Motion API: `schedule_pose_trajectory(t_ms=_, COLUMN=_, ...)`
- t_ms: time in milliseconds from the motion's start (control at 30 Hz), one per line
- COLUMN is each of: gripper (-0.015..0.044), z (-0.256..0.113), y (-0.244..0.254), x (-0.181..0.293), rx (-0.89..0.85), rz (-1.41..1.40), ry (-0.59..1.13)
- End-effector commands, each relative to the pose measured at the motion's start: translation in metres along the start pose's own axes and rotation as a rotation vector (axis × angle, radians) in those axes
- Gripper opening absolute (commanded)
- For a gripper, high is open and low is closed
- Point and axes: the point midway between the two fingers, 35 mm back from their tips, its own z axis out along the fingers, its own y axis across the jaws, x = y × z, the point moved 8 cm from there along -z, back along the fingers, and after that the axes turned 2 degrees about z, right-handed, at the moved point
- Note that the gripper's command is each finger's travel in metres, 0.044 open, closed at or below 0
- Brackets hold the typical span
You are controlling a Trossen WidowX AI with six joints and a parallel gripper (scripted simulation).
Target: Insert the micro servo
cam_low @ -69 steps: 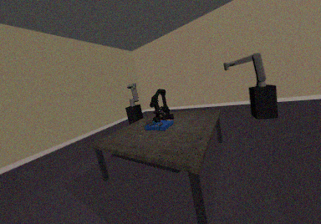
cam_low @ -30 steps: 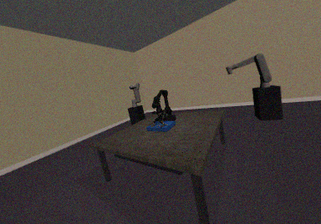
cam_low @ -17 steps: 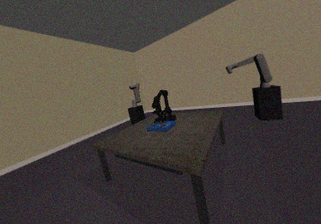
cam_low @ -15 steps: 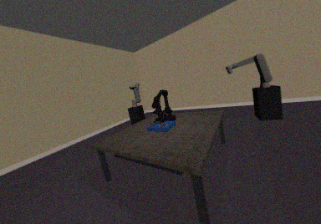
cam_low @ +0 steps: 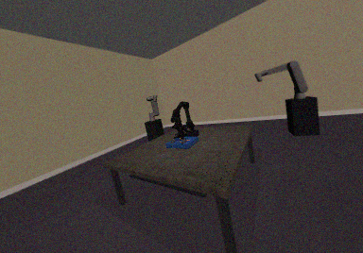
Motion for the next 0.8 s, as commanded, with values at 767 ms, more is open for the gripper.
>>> schedule_pose_trajectory(t_ms=767, gripper=0.0, z=-0.002, y=0.003, x=-0.09, rx=-0.004, rz=0.006, ry=-0.016)
